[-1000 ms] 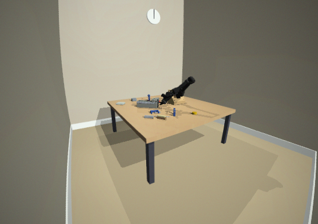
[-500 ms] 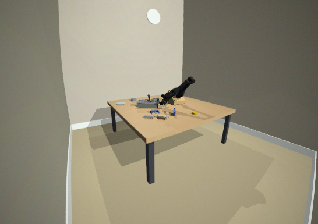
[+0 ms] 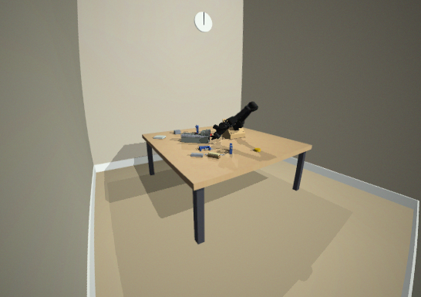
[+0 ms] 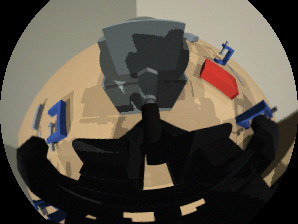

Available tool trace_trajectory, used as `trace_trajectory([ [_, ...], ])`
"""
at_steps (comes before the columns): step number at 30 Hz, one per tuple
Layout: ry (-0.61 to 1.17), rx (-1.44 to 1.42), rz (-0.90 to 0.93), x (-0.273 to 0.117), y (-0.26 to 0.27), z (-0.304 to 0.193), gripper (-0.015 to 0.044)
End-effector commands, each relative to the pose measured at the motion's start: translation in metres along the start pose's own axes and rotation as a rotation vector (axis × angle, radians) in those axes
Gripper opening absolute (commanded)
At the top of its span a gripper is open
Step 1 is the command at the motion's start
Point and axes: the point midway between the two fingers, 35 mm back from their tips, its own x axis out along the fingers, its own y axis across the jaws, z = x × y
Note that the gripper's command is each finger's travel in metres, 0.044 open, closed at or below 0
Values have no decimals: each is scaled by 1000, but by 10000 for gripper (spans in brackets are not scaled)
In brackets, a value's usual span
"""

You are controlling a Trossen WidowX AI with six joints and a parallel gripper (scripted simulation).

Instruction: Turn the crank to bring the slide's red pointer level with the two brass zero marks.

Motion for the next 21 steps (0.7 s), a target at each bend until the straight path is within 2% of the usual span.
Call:
trace_trajectory([
  [1,2,-3,21,0,9,0,0],
  [21,2,-3,22,0,11,0,0],
])
